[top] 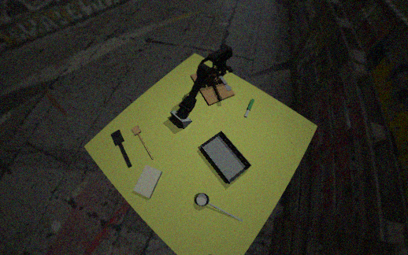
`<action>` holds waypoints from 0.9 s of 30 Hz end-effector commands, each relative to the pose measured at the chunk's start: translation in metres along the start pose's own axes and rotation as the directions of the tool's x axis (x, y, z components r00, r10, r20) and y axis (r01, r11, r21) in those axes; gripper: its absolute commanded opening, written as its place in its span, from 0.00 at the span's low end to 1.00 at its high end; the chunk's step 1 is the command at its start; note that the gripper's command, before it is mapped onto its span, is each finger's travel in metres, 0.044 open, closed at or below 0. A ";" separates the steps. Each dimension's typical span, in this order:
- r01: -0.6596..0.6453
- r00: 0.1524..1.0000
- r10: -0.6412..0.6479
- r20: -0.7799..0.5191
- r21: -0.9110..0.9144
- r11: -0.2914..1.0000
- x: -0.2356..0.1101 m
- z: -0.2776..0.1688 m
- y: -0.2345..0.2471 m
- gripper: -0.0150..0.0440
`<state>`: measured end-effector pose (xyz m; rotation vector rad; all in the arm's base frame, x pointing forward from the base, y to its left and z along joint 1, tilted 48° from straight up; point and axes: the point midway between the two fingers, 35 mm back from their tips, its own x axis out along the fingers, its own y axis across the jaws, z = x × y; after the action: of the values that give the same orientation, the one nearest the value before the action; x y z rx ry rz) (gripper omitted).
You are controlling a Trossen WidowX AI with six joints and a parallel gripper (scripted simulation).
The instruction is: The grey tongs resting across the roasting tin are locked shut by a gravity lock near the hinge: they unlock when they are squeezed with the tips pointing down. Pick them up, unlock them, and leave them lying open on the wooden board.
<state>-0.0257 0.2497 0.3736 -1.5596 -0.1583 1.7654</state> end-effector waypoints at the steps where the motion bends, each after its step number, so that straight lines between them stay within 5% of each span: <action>1: 0.029 0.999 -0.029 0.014 0.035 0.999 -0.010 0.006 0.003 0.00; 27: 0.111 0.977 -0.160 0.142 0.300 0.947 -0.056 0.051 0.029 0.00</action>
<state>-0.0851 0.2198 0.4090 -1.2150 -0.0866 1.7198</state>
